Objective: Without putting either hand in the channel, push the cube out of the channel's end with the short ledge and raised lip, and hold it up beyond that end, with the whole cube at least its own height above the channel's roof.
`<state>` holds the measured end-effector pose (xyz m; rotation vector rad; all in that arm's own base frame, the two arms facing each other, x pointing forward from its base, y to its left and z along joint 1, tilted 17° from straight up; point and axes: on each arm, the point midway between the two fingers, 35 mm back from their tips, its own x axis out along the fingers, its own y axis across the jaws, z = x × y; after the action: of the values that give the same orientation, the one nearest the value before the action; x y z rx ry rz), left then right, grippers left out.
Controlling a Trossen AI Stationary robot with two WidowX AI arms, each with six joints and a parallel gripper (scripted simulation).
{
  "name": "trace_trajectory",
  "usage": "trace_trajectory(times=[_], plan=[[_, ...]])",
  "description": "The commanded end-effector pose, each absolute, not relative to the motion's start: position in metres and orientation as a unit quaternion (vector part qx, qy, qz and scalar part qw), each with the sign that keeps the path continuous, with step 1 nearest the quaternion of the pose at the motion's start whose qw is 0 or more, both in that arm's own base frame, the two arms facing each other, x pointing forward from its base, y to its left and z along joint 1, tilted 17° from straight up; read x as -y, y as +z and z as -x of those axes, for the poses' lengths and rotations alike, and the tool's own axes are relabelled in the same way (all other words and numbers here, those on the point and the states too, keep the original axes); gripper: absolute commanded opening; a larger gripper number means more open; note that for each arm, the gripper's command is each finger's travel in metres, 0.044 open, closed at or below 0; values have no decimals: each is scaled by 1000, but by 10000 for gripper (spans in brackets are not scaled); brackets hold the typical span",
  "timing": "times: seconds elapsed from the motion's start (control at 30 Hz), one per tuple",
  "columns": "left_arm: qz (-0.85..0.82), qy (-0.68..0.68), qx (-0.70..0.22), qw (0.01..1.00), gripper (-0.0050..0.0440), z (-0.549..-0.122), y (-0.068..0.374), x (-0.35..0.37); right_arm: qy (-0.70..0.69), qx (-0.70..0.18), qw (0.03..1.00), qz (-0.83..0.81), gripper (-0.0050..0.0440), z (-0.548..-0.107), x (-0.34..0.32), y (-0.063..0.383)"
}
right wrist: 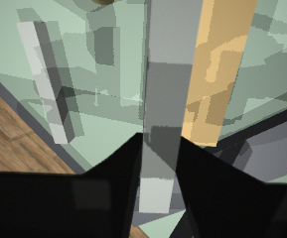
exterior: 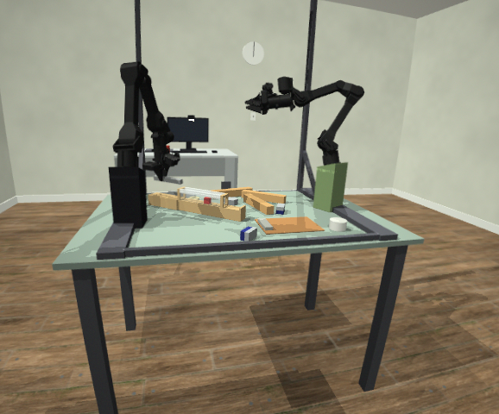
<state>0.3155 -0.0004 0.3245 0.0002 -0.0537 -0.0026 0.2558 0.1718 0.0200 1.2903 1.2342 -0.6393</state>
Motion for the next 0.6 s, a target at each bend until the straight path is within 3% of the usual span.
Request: trace_trajectory(times=[0.0, 0.57], plan=[[-1, -1, 36, 999, 400, -314, 331, 0, -283, -535, 578, -547, 0, -251, -170, 7], [-1, -1, 36, 999, 400, -314, 331, 0, -307, -550, 572, -525, 0, -238, -163, -12]])
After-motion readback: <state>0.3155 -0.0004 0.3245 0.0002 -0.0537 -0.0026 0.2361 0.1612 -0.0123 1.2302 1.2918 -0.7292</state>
